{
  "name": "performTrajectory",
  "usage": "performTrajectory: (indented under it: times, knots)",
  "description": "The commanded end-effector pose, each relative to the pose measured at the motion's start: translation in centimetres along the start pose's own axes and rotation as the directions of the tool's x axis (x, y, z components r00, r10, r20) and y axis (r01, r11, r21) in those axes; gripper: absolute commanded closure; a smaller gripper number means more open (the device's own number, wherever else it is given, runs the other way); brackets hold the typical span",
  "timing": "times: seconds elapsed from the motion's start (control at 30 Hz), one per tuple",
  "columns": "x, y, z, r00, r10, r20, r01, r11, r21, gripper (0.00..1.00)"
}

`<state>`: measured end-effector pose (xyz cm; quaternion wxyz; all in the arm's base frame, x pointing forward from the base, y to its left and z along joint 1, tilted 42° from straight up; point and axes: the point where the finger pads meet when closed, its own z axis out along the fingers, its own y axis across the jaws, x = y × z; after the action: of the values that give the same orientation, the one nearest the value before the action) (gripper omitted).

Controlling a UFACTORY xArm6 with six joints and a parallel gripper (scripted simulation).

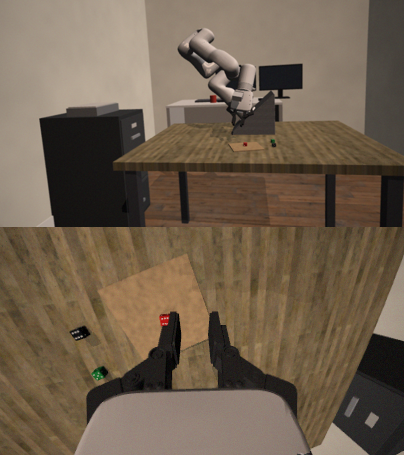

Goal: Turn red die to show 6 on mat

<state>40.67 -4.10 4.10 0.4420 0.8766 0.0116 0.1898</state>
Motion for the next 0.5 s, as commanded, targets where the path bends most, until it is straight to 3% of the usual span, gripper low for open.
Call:
performTrajectory:
  times: [0.0, 0.2, 0.3, 0.47]
  knots:
    - [0.8, -0.1, -0.2, 0.986, -0.020, 0.163, 0.019, 1.000, 0.004, 0.69]
    - [1.4, -1.1, -1.0, 0.953, -0.048, 0.298, 0.027, 0.997, 0.073, 0.69]
    - [1.9, -2.1, -1.9, 0.923, -0.076, 0.378, 0.024, 0.990, 0.142, 0.69]
    - [2.2, -2.6, -2.4, 0.907, -0.093, 0.410, 0.019, 0.984, 0.180, 0.69]
